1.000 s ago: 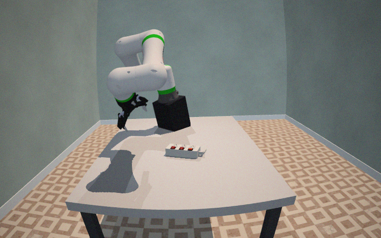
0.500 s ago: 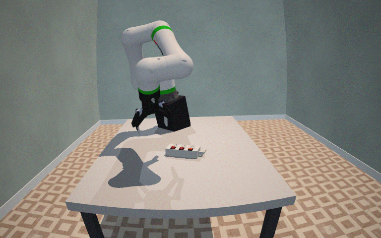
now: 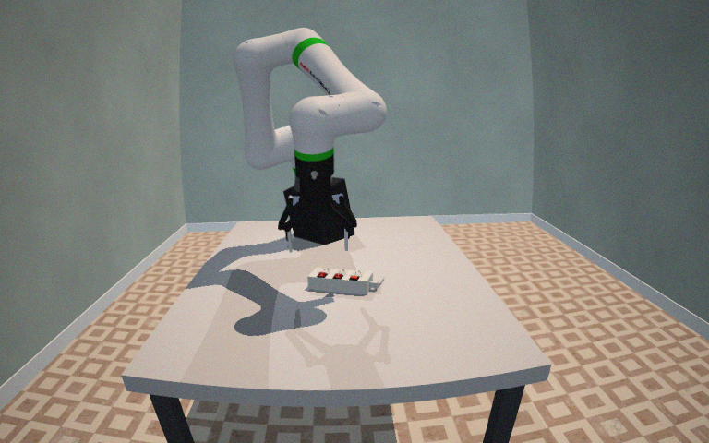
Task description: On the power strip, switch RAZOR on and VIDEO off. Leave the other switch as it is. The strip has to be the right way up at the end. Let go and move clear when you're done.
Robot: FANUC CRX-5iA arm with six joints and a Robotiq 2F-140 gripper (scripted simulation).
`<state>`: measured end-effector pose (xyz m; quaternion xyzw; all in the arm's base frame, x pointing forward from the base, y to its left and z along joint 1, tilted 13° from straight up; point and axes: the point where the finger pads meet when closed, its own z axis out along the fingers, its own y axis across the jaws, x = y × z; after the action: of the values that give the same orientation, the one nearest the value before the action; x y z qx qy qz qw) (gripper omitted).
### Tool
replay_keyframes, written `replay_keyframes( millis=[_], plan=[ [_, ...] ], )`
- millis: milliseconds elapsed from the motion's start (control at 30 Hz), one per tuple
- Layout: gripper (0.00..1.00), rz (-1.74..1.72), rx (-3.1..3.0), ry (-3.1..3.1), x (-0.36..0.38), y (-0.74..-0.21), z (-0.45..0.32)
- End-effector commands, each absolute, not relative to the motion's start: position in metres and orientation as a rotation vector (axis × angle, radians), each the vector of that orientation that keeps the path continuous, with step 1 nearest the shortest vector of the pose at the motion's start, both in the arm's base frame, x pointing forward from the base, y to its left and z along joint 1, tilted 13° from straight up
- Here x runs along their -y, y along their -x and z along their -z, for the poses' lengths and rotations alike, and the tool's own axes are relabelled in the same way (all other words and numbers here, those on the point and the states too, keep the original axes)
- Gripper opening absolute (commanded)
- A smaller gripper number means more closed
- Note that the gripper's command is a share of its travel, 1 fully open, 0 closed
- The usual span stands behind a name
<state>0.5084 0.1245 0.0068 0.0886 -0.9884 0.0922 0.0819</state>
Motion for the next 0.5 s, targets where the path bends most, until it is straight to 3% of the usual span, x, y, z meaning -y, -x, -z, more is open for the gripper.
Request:
replay_keyframes(
  millis=[0, 467],
  plan=[
    [1.00, -0.263, 3.058, -0.110, -0.149, -0.504, 0.001],
    [1.00, -0.228, 3.107, -0.007, -0.165, -0.500, 0.005]
  ],
)
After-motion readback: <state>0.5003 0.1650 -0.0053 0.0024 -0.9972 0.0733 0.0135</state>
